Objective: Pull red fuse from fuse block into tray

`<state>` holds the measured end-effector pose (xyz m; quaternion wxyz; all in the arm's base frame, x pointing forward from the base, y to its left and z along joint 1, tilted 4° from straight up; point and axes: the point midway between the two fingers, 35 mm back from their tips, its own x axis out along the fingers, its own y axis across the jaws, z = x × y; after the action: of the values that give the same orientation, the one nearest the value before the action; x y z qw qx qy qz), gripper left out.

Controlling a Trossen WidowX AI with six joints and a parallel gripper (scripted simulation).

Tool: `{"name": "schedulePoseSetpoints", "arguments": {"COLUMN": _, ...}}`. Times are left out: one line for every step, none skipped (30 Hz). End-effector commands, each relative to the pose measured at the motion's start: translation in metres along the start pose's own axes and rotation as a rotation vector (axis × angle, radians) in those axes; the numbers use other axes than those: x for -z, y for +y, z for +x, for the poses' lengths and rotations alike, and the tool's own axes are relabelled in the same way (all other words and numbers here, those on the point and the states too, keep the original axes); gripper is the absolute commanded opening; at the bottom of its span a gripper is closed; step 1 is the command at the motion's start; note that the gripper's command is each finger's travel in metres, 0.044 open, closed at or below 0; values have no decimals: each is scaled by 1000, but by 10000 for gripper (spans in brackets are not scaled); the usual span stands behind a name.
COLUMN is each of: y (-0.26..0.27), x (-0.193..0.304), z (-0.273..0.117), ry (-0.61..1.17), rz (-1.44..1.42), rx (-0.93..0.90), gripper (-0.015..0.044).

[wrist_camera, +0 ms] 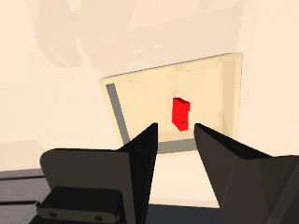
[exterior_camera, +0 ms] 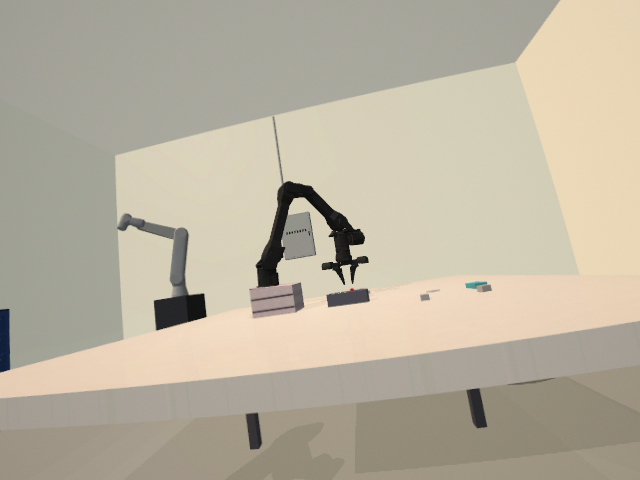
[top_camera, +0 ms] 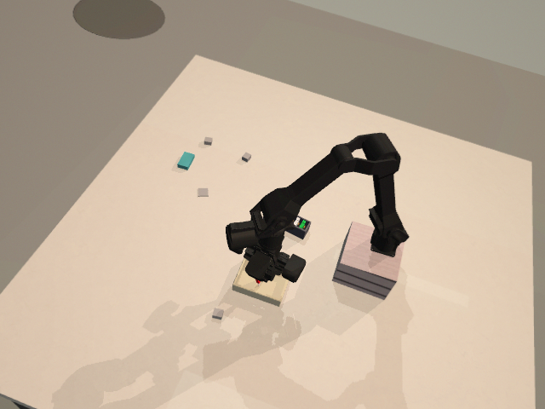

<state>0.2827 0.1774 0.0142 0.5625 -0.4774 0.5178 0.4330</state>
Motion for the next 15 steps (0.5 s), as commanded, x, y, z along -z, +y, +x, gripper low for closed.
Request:
{"name": "schedulePoseSetpoints", "arguments": {"y": 0, "x": 0, "z": 0, "ry": 0, "rz": 0, "rx": 1, "gripper": 262}}
{"name": "schedulePoseSetpoints", "arguments": {"y": 0, "x": 0, "z": 0, "ry": 0, "rz": 0, "rx": 1, "gripper": 289}}
{"name": "schedulePoseSetpoints", "arguments": {"y": 0, "x": 0, "z": 0, "ry": 0, "rz": 0, "rx": 1, "gripper": 315}}
{"name": "schedulePoseSetpoints", "arguments": {"y": 0, "x": 0, "z": -3, "ry": 0, "rz": 0, "rx": 1, "gripper": 330}}
{"name": "schedulePoseSetpoints", "arguments": {"y": 0, "x": 0, "z": -12, "ry": 2, "rz": 0, "rx": 1, "gripper": 330}}
{"name": "schedulePoseSetpoints", "arguments": {"y": 0, "x": 1, "z": -25, "ry": 4, "rz": 1, "rx": 1, "gripper": 330}}
{"name": "schedulePoseSetpoints", "arguments": {"y": 0, "x": 1, "z": -34, "ry": 6, "rz": 1, "rx": 1, "gripper": 330}}
{"name": "schedulePoseSetpoints", "arguments": {"y": 1, "x": 2, "z": -37, "ry": 7, "rz": 1, "rx": 1, "gripper": 330}}
{"name": "schedulePoseSetpoints", "arguments": {"y": 1, "x": 2, "z": -37, "ry": 7, "rz": 1, "rx": 1, "gripper": 330}}
{"name": "schedulePoseSetpoints", "arguments": {"y": 1, "x": 2, "z": -37, "ry": 7, "rz": 1, "rx": 1, "gripper": 330}}
{"name": "schedulePoseSetpoints", "arguments": {"y": 1, "x": 2, "z": -37, "ry": 7, "rz": 1, "rx": 1, "gripper": 330}}
{"name": "schedulePoseSetpoints", "arguments": {"y": 1, "x": 2, "z": -37, "ry": 7, "rz": 1, "rx": 1, "gripper": 330}}
{"name": "schedulePoseSetpoints", "arguments": {"y": 1, "x": 2, "z": -37, "ry": 7, "rz": 1, "rx": 1, "gripper": 330}}
{"name": "schedulePoseSetpoints", "arguments": {"y": 1, "x": 2, "z": -37, "ry": 7, "rz": 1, "rx": 1, "gripper": 330}}
{"name": "schedulePoseSetpoints", "arguments": {"y": 1, "x": 2, "z": -37, "ry": 7, "rz": 1, "rx": 1, "gripper": 330}}
